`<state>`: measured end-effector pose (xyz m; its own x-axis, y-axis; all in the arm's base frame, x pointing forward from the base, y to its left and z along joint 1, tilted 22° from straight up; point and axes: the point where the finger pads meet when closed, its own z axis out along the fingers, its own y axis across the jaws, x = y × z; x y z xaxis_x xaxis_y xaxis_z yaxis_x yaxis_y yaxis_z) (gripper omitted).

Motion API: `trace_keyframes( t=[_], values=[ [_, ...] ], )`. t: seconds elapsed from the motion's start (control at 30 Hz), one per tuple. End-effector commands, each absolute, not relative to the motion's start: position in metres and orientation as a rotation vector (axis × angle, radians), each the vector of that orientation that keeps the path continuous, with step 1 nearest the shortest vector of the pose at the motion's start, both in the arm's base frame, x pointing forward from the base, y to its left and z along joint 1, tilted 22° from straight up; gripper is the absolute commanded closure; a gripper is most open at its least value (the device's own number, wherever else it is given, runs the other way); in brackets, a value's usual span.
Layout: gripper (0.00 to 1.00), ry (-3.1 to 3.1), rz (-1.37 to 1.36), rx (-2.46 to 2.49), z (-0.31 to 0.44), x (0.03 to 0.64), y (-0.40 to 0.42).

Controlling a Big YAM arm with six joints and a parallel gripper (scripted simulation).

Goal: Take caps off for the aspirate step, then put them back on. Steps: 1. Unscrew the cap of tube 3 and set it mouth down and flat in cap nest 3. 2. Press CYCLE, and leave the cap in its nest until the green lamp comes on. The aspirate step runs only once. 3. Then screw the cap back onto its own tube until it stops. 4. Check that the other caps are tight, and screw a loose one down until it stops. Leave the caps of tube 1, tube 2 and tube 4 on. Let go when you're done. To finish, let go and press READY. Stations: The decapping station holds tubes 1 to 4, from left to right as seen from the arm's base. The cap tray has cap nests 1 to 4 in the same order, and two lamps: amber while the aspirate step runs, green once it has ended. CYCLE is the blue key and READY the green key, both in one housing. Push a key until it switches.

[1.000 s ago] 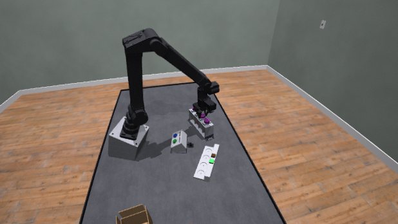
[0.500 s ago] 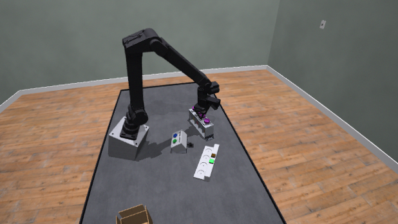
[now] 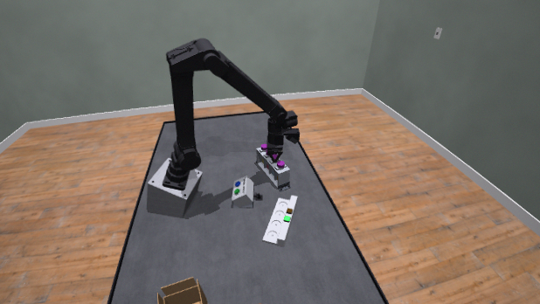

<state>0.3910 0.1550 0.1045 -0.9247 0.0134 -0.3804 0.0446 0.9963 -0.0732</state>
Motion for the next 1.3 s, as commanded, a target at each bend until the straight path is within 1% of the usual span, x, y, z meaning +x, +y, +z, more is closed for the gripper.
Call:
trace_keyframes(
  t=[0.0, 0.3, 0.37, 0.6, 0.77, 1.03, 1.23, 1.27],
  values=[
    [0.51, 2.732, -0.151, -0.254, 0.118, 0.404, 0.164],
    [0.51, 2.663, -0.250, -0.734, 0.119, 0.406, 0.162],
    [0.51, 2.663, -0.250, -0.734, 0.119, 0.406, 0.162],
    [0.51, 2.554, -0.323, -1.099, 0.121, 0.408, 0.160],
    [0.51, 2.548, -0.325, -1.112, 0.117, 0.401, 0.160],
    [0.51, 2.531, -0.324, -1.098, 0.132, 0.408, 0.158],
    [0.51, 2.538, -0.326, -1.102, 0.129, 0.408, 0.157],
    [1.00, 2.548, -0.325, -1.112, 0.118, 0.400, 0.160]
  ],
)
